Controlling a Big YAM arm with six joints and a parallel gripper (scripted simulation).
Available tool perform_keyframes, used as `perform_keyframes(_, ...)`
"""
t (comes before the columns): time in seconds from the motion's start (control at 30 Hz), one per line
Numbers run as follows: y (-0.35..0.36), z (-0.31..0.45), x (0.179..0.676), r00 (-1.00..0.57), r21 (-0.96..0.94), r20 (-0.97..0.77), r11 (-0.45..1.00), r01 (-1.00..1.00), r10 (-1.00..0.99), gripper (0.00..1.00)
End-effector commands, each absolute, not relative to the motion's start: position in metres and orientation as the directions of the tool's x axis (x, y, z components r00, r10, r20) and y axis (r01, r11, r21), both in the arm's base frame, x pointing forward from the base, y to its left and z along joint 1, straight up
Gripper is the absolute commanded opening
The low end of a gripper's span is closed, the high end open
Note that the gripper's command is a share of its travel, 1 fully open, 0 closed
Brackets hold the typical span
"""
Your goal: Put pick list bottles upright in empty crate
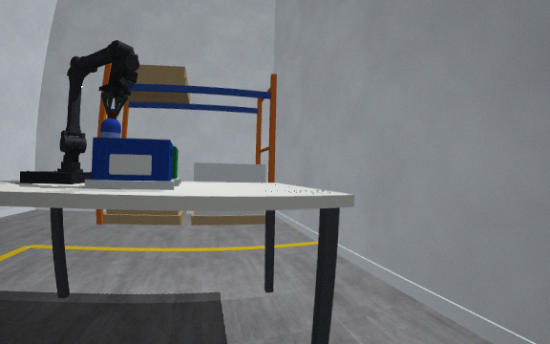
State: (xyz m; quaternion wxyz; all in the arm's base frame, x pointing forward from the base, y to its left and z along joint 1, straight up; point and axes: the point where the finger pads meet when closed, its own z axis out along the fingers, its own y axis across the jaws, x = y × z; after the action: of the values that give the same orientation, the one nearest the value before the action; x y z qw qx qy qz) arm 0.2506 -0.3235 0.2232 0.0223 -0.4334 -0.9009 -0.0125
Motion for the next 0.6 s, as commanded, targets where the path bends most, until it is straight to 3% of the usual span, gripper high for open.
perform_keyframes(0.0,-0.335,0.284,0.26,-0.623,-0.003,-0.072,0.625,0.781,0.779,0.0)
perform_keyframes(0.57,-0.333,0.309,0.259,-0.623,-0.003,-0.072,0.625,0.781,0.779,0.0)
